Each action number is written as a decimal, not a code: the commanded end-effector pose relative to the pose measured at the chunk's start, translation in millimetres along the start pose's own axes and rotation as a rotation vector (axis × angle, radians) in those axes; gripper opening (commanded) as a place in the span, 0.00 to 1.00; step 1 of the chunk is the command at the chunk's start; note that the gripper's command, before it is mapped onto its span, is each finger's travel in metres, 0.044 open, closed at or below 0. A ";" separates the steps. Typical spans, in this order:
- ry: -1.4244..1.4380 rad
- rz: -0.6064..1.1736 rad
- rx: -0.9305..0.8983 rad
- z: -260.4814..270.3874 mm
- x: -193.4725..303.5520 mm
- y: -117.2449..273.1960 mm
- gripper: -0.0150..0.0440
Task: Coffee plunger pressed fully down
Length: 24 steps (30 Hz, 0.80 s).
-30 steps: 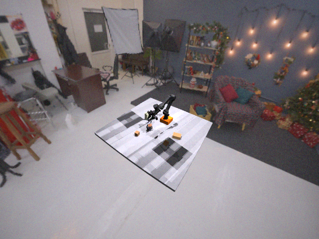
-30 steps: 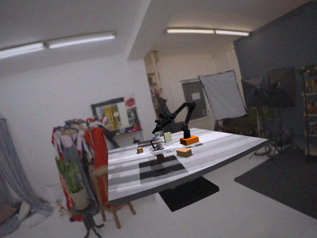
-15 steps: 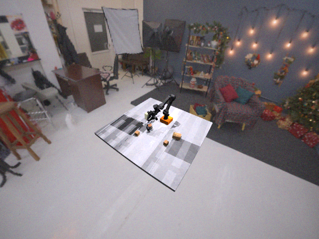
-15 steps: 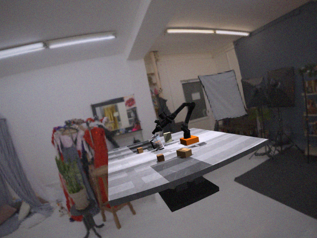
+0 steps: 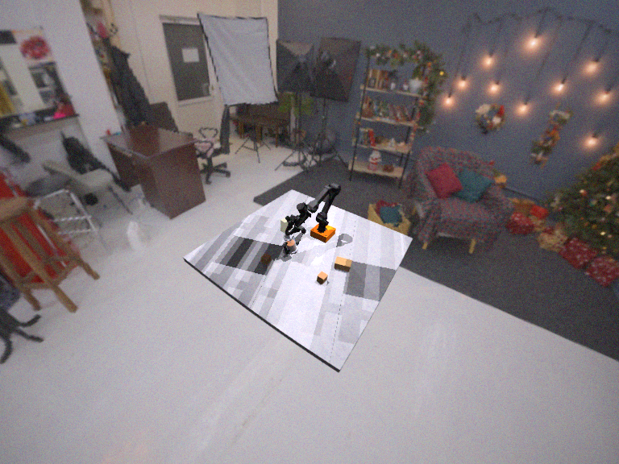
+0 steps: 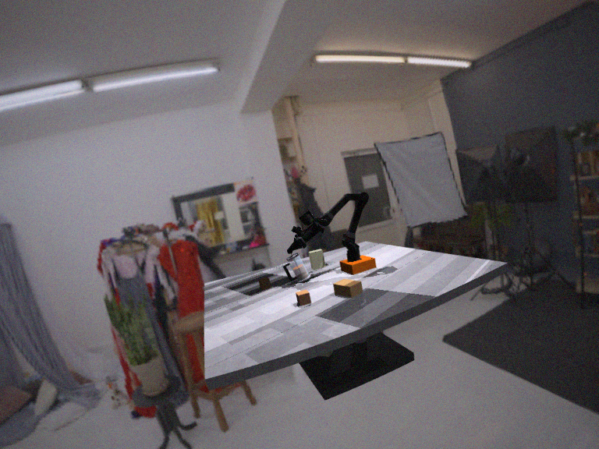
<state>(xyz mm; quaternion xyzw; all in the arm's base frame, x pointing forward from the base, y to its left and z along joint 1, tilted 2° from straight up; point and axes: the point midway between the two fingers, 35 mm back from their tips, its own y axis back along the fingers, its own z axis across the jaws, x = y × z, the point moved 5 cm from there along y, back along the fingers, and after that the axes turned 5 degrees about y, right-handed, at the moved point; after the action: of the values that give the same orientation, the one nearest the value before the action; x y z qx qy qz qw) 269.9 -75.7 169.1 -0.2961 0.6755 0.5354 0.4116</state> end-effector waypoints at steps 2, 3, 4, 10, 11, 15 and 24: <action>0.008 0.023 -0.003 0.3 4.6 -3.1 0.47; 0.000 0.000 0.000 0.0 0.0 -0.3 0.47; 0.000 0.000 0.000 0.0 0.0 -0.3 0.47; 0.000 0.000 0.000 0.0 0.0 -0.3 0.47; 0.000 0.000 0.000 0.0 0.0 -0.3 0.47; 0.000 0.000 0.000 0.0 0.0 -0.3 0.65; 0.000 0.000 0.000 0.0 0.0 -0.3 1.00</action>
<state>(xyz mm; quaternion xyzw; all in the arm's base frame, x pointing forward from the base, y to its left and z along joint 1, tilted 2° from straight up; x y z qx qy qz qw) 270.3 -75.8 169.4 -0.2968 0.6752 0.5350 0.4120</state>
